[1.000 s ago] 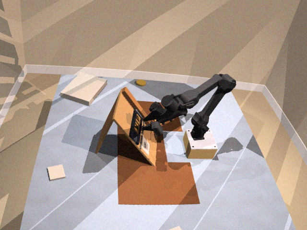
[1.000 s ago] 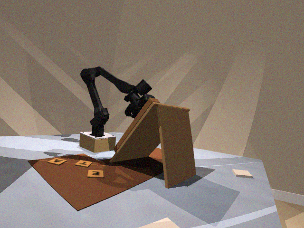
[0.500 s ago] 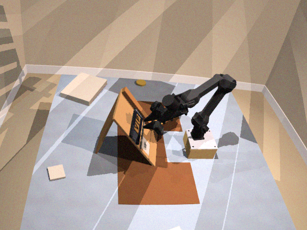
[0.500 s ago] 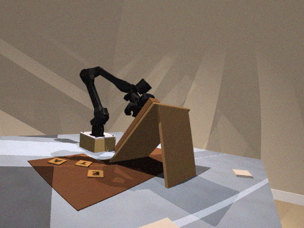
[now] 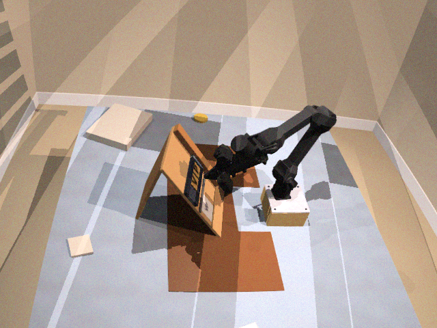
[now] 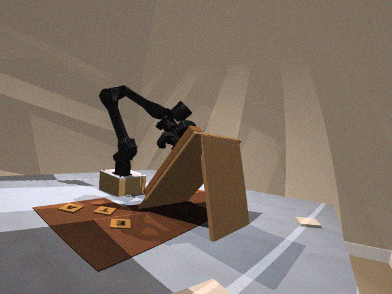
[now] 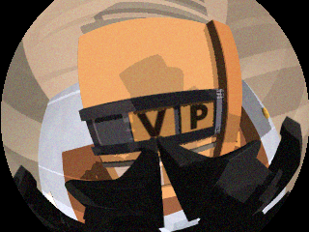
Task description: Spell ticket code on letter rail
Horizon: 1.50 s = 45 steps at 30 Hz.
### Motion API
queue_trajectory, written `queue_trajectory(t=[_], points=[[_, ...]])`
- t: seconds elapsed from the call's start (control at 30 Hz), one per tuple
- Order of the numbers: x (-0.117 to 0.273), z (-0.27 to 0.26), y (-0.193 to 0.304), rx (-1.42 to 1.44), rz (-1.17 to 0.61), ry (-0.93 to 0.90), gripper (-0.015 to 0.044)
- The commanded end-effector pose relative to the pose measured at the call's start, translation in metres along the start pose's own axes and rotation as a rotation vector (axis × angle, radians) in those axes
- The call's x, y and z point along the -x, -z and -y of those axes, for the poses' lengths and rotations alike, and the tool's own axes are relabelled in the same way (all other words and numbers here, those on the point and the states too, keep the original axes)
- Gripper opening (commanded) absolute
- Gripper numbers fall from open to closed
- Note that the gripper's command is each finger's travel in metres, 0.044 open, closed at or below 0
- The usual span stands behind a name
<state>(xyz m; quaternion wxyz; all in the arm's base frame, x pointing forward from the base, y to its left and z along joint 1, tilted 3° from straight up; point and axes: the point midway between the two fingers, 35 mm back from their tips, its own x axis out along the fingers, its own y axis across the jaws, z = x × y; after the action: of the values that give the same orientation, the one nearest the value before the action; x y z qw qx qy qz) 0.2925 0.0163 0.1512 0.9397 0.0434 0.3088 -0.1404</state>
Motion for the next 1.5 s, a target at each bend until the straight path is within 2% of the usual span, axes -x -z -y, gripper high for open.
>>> queue_trajectory(t=[0.0,0.57,1.47], points=[[0.000,-0.001,-0.001,0.001,-0.006,0.000,0.0000],[-0.017,-0.033,-0.024,-0.008,-0.675,-0.003,0.0000],[-0.027,-0.033,-0.024,-0.010,-0.681,-0.002,0.0000]])
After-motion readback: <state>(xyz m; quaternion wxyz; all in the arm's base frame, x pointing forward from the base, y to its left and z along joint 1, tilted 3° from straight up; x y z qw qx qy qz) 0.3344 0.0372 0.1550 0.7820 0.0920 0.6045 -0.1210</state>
